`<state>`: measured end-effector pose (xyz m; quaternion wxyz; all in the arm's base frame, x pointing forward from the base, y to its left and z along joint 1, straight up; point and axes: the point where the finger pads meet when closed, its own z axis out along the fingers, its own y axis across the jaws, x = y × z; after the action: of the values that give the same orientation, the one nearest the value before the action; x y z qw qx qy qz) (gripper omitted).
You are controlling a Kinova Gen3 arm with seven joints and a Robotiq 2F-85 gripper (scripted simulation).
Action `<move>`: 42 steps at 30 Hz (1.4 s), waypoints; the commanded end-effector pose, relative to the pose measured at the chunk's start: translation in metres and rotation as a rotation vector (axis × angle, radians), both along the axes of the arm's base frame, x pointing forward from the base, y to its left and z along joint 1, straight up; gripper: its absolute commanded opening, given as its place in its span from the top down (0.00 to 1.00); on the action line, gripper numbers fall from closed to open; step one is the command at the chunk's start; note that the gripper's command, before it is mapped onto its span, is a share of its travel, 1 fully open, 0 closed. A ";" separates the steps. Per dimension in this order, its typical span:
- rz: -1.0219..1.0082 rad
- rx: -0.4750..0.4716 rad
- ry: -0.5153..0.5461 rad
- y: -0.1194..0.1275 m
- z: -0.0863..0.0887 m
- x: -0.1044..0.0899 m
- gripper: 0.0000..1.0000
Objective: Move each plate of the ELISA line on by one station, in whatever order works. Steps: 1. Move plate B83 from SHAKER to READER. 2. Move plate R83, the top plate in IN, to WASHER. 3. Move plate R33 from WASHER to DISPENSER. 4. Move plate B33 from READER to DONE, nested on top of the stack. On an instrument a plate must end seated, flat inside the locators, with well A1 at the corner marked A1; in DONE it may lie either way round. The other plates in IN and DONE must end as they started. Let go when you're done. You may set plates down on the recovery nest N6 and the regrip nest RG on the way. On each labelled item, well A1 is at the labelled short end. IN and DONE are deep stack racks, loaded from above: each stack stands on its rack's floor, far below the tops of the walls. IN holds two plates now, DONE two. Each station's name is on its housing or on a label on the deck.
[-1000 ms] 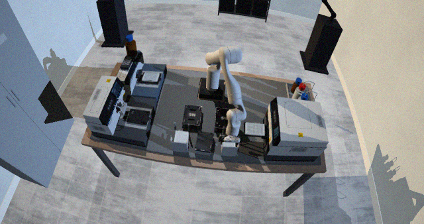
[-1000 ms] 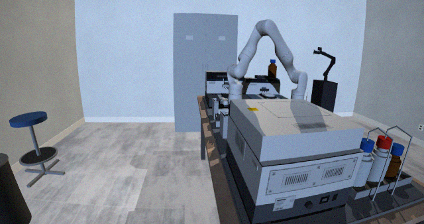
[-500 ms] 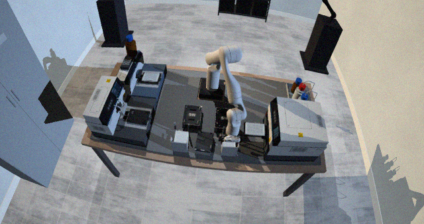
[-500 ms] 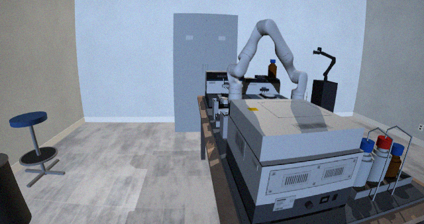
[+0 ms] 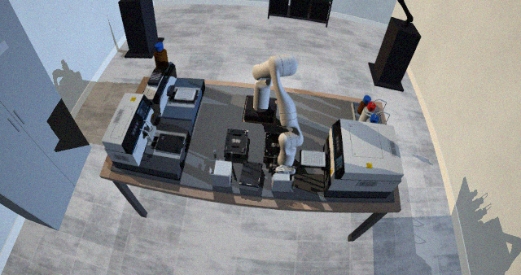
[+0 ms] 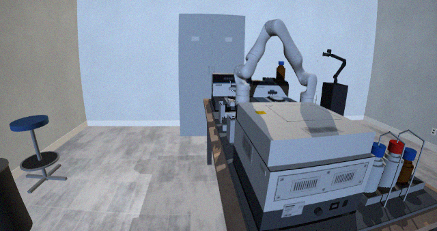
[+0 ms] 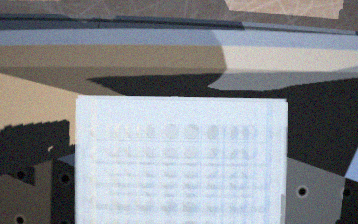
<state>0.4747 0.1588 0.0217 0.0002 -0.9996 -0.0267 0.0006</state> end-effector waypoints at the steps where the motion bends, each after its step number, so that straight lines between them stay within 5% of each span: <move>1: 0.000 0.001 -0.002 0.000 0.003 0.001 0.06; 42: 0.000 0.001 -0.002 0.000 0.026 0.001 0.06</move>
<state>0.4747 0.1588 0.0462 0.0001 -0.9996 -0.0267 0.0007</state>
